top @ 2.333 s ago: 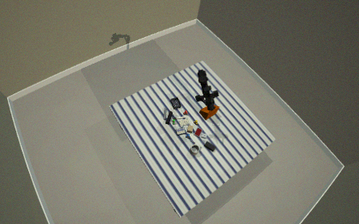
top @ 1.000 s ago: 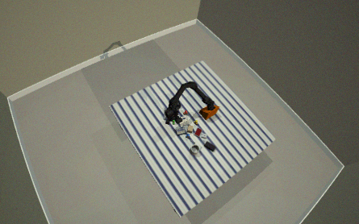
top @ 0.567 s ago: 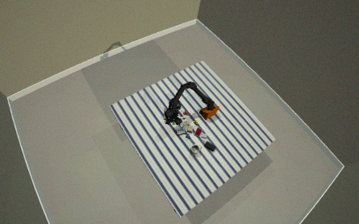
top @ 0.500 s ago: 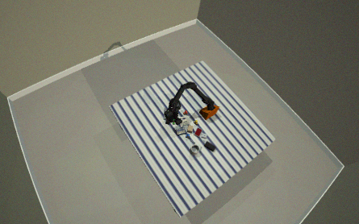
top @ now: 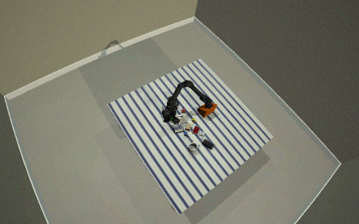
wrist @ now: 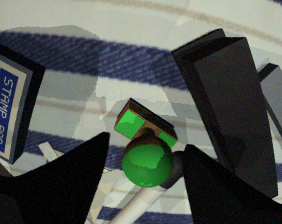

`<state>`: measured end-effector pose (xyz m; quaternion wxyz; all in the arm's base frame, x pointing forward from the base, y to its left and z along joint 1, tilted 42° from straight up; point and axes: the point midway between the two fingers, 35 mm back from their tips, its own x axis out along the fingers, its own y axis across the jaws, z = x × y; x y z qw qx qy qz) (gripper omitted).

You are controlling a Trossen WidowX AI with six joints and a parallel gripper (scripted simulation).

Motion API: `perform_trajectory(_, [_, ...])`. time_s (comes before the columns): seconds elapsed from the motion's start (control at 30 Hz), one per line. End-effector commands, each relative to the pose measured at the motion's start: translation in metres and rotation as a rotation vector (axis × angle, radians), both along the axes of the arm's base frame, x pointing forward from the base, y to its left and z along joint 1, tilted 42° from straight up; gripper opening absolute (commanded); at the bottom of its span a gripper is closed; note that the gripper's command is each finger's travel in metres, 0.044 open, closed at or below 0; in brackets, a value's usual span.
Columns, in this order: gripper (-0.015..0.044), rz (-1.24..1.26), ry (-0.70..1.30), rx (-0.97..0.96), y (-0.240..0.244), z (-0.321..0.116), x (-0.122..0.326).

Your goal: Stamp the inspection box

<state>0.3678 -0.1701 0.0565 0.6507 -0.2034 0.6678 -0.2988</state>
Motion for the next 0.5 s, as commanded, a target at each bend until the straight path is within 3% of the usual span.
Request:
perform_trajectory(0.0, [0.0216, 0.001, 0.006, -0.003, -0.004, -0.005, -0.002])
perform_trajectory(0.47, [0.0196, 0.000, 0.001, -0.003, -0.011, -0.013, -0.003])
